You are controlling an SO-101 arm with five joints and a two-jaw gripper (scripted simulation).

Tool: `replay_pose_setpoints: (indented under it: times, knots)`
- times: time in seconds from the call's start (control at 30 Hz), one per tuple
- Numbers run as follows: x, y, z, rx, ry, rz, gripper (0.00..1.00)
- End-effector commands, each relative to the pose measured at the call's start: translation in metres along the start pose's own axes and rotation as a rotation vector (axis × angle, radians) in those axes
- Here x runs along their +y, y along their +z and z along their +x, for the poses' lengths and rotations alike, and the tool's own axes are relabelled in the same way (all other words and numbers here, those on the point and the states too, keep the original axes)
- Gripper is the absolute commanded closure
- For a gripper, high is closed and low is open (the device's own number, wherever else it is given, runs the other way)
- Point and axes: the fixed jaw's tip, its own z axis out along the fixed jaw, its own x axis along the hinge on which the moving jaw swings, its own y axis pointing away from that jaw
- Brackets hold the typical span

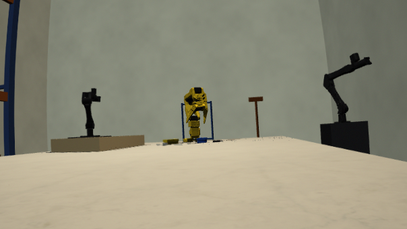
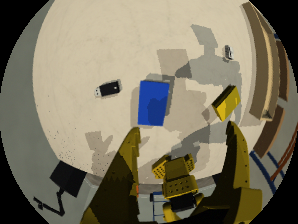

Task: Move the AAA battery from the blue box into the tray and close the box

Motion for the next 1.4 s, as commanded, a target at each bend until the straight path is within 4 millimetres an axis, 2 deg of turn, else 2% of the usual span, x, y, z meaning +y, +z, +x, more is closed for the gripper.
replay_pose_setpoints:
  times: [0.0,0.17,0.33,1.37]
  knots:
    - [0.005,0.002,-0.004,0.082,0.069,0.021,0.59]
    - [0.008,0.015,0.002,0.2,0.163,0.072,0.68]
    - [0.008,0.021,0.005,0.249,0.203,0.099,0.72]
    - [0.01,0.02,0.002,0.254,0.207,0.103,0.72]
